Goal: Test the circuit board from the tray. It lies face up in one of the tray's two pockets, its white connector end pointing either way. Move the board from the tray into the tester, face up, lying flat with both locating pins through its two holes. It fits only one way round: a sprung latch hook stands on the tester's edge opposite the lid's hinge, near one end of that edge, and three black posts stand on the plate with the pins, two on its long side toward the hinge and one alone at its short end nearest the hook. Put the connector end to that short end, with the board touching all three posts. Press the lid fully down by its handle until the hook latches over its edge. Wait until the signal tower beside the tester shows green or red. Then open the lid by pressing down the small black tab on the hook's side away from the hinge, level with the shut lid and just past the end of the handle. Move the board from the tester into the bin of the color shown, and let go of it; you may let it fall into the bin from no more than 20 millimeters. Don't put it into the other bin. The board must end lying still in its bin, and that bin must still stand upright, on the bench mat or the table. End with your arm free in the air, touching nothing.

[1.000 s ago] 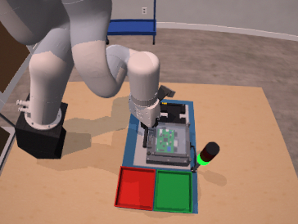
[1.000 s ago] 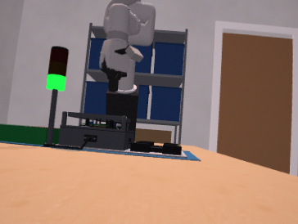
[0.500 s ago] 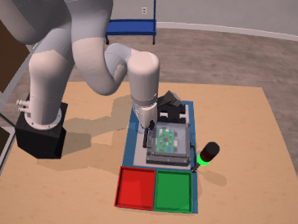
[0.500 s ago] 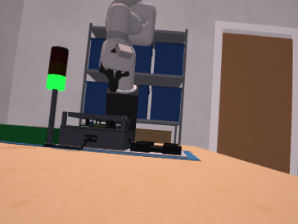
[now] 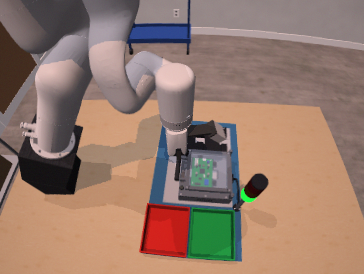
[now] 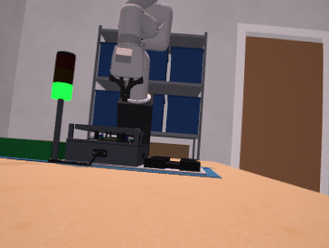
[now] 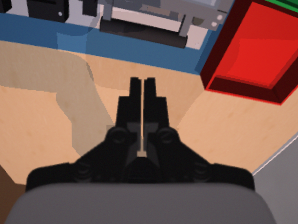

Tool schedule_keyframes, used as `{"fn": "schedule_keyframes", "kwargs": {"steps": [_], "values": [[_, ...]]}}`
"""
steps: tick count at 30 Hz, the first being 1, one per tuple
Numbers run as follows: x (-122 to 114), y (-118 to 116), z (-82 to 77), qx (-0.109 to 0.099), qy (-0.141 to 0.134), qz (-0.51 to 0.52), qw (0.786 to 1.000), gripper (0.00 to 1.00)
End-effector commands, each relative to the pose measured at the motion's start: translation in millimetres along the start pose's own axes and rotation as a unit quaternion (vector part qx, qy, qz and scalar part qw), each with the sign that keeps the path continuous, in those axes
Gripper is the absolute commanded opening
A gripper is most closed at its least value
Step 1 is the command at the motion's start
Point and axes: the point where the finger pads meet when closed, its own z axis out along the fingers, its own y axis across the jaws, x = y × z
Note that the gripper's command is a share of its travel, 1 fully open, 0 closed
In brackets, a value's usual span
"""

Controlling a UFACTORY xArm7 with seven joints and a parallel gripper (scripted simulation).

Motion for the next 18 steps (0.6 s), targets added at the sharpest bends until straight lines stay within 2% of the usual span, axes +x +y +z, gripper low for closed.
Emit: {"fn": "schedule_keyframes", "kwargs": {"steps": [1,18], "values": [[1.1,0.0,-0.5,-0.007,-0.001,0.052,0.999,0.00],[1.1,0.0,-0.5,-0.007,-0.001,0.092,0.996,0.00]]}}
